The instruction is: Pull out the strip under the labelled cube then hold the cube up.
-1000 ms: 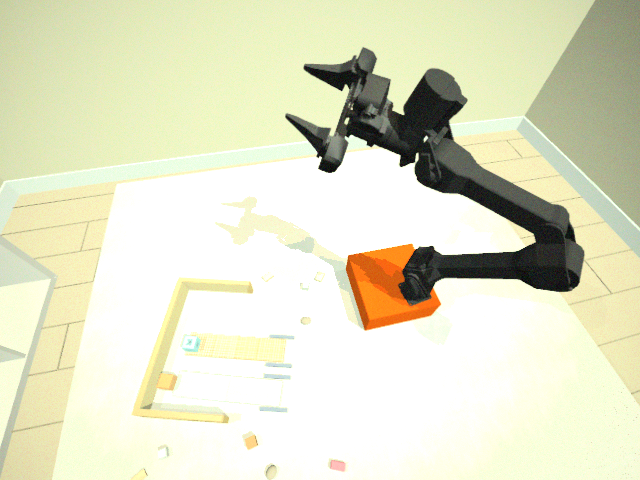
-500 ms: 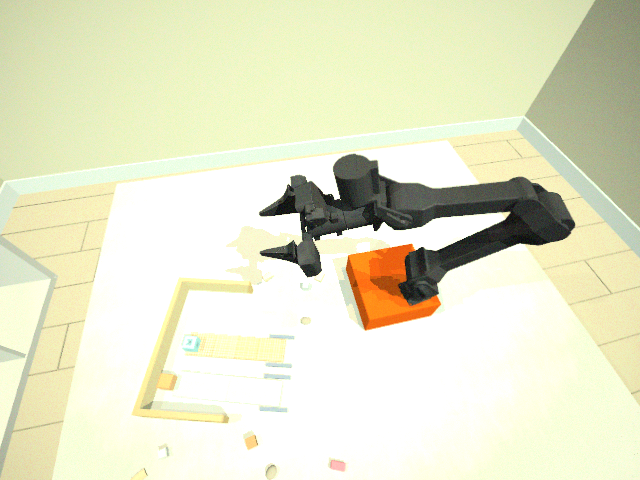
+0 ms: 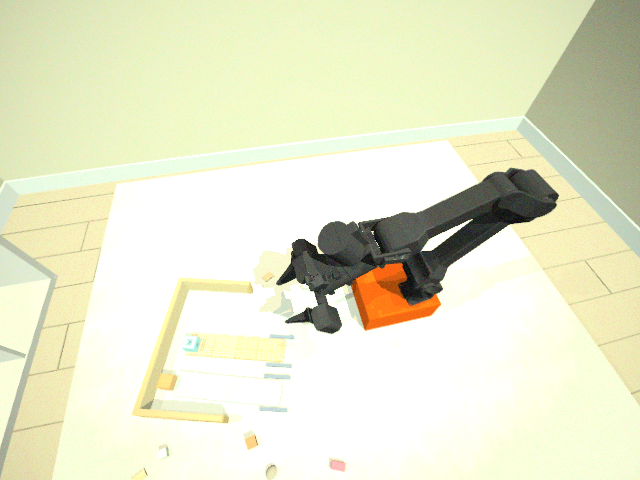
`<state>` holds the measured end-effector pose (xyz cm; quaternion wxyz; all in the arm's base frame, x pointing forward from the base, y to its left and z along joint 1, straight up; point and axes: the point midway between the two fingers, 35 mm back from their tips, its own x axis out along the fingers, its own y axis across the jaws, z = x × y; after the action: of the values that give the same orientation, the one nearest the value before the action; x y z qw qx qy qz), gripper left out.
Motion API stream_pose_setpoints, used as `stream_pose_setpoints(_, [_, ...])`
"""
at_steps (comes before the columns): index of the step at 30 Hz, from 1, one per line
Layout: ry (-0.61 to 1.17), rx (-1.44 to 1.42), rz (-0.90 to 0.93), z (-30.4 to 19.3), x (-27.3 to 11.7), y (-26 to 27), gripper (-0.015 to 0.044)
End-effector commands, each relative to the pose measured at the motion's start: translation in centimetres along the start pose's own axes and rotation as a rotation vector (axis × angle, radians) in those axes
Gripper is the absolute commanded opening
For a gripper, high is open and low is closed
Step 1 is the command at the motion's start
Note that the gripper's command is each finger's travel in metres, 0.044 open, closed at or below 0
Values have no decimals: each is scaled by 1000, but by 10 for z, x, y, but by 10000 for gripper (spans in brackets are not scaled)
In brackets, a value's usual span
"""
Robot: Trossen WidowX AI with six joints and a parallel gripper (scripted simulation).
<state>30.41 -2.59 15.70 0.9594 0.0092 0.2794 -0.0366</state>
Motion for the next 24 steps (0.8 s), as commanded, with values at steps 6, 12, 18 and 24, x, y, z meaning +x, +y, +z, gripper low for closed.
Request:
stream_pose_setpoints(6, [21,2,0,-6,2,3,400])
stream_pose_setpoints(12, [177,62,1,-6,21,6,269])
stream_pose_setpoints(18, [447,160,-22,-12,57,11,111])
stream_pose_setpoints(24, [714,248,-80,-29,93,17,0])
